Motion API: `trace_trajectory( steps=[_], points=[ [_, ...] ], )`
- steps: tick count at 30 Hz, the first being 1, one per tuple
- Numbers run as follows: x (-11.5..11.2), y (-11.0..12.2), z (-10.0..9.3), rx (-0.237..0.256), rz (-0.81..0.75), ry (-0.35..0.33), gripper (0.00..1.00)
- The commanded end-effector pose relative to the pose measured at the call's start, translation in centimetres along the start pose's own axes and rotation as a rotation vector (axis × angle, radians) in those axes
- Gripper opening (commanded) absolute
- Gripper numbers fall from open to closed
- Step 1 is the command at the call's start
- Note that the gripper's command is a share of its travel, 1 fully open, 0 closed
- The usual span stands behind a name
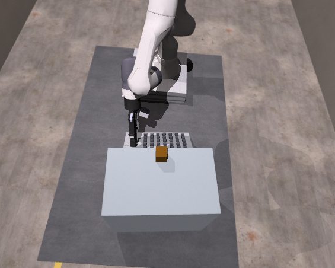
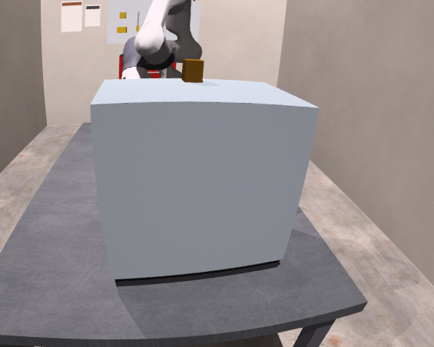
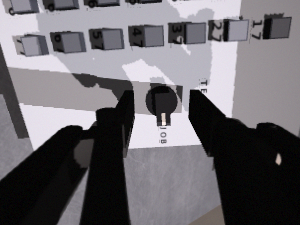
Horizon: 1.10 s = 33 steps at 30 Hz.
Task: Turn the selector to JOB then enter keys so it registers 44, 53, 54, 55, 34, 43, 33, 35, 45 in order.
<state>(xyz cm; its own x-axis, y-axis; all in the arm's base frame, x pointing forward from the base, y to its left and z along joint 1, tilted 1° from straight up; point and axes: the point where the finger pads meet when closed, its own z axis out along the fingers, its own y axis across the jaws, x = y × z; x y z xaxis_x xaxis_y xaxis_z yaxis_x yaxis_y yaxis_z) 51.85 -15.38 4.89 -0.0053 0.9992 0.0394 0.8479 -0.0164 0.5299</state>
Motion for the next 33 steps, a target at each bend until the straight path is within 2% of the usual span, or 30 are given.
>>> trace_trajectory(
  steps=[1,9,22,33],
  points=[
    [0.0,0.0,0.0,0.000,0.005,0.002,0.40],
    [0.0,0.1,-0.4,0.000,0.005,0.002,0.40],
    [0.0,0.1,-3.5,0.000,0.004,0.002,0.40],
    [0.0,0.0,-4.9,0.000,0.005,0.002,0.40]
  ],
)
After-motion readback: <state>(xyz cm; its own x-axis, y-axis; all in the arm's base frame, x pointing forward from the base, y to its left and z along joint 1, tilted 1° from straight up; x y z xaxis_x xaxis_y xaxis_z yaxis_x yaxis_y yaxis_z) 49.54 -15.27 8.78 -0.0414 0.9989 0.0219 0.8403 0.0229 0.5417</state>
